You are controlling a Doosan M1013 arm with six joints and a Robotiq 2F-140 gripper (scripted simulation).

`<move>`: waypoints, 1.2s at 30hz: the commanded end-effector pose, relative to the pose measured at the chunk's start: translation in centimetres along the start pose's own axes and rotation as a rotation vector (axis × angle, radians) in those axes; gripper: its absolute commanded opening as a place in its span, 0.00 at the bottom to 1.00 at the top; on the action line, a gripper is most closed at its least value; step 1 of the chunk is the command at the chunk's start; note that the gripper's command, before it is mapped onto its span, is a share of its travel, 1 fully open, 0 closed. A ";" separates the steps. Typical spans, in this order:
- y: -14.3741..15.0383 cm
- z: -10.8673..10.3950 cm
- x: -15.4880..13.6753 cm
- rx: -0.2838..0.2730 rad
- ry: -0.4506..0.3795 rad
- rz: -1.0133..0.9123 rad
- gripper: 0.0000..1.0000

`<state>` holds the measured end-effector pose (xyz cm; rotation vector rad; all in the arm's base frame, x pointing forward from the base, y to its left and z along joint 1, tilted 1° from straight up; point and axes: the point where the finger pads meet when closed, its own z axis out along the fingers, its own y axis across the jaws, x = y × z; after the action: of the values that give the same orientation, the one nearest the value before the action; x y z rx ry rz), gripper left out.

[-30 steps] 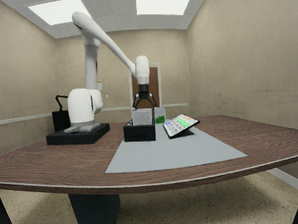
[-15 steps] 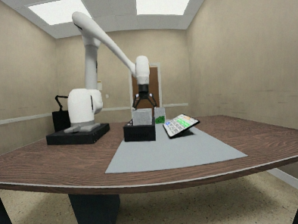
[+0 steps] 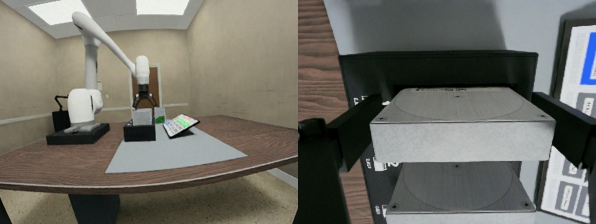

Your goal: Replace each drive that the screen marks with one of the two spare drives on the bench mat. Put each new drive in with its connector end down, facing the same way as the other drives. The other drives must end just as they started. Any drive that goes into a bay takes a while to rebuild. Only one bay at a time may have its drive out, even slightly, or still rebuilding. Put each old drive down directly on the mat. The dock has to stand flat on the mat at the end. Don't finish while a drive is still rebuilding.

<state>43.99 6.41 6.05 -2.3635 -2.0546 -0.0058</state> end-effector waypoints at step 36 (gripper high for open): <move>0.0 -10.3 0.0 -0.001 0.001 0.000 0.89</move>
<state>44.03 6.32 15.08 -2.3638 -2.0548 -0.0064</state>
